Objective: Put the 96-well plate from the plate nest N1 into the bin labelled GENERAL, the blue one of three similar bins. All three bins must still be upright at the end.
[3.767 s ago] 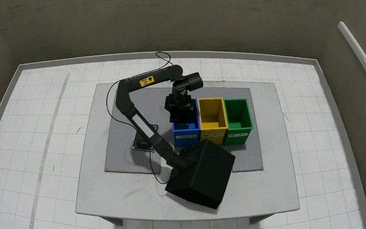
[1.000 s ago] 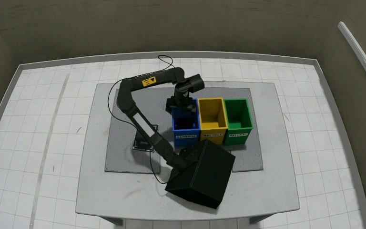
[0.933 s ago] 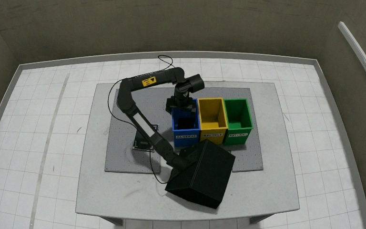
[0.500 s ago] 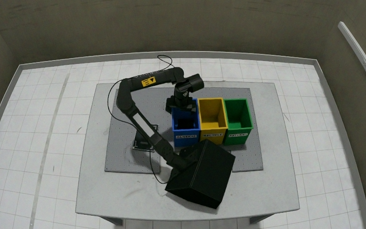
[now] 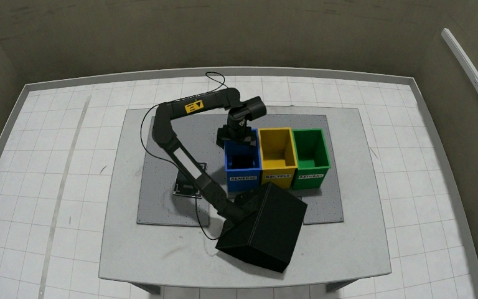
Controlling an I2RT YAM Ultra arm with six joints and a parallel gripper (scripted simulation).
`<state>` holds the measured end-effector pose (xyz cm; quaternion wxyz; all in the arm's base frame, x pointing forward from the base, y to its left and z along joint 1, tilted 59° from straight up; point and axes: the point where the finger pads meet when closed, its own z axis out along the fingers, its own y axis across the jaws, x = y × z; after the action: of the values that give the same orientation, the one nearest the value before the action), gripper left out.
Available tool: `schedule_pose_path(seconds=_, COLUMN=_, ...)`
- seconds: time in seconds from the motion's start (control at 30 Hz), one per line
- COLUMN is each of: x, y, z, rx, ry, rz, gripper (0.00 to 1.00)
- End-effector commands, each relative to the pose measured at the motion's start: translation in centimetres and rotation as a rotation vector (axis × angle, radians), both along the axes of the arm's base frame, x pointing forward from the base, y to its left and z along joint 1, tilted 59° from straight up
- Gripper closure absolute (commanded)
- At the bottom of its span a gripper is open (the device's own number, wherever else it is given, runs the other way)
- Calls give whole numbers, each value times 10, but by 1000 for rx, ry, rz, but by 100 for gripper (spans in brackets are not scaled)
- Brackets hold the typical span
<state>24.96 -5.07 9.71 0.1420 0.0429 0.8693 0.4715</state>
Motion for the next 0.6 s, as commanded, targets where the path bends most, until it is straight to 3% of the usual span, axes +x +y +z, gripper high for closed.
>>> schedule_pose_path(seconds=0.0, x=9, y=-17, z=6, rx=-36, ry=-51, rz=-44, gripper=1)
schedule_pose_path(seconds=0.53, x=9, y=-17, z=6, rx=-36, ry=-51, rz=-44, gripper=1)
schedule_pose_path(seconds=0.57, x=9, y=-17, z=6, rx=-36, ry=-51, rz=-44, gripper=18)
